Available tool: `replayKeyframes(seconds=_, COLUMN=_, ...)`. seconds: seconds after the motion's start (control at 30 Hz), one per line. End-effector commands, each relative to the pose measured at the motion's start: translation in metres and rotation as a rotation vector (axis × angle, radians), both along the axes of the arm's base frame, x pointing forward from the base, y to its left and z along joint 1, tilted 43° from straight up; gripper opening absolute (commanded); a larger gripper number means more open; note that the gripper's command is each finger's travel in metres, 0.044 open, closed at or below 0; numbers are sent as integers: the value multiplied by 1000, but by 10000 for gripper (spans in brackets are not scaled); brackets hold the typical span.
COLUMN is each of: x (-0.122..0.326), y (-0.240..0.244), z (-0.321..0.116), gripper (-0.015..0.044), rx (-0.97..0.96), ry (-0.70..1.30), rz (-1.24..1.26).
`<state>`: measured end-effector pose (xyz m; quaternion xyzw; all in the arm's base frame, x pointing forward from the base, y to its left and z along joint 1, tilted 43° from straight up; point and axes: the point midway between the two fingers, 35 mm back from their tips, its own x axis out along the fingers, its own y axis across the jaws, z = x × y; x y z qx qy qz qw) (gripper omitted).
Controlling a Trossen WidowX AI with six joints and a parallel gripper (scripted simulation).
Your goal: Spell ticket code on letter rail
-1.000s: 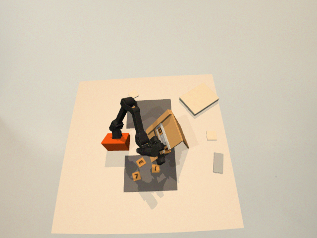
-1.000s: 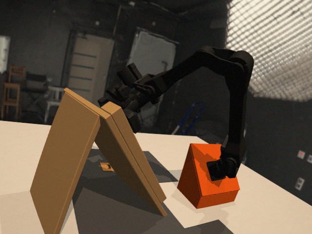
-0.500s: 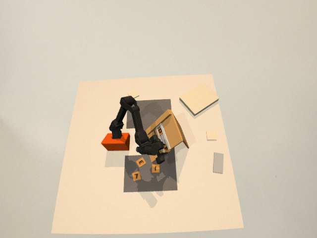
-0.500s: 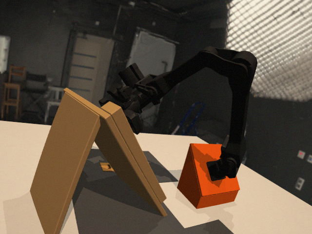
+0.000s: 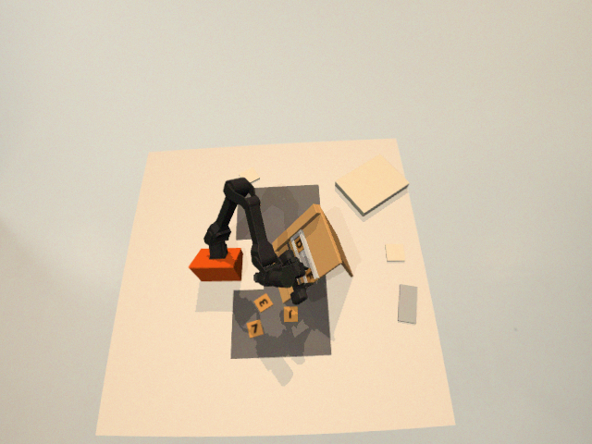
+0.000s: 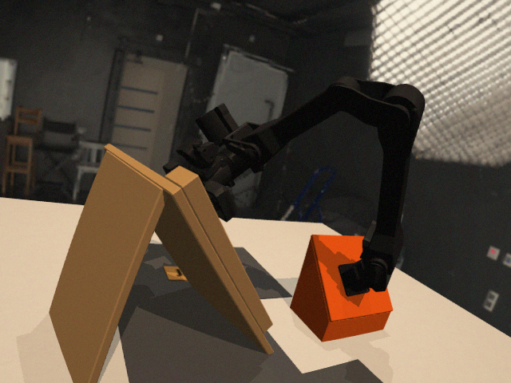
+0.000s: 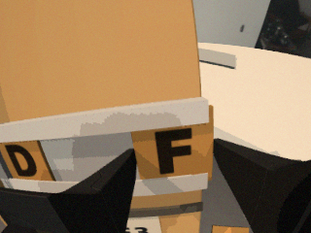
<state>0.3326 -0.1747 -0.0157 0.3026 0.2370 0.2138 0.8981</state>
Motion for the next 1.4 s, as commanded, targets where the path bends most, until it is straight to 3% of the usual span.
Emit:
replayKeyframes(seconds=0.0, x=0, y=1, z=2, gripper=0, rx=-2, ry=2, rz=-2)
replayKeyframes(seconds=1.37, x=-6, y=19, z=18, gripper=0, rx=0, ry=2, rz=-2)
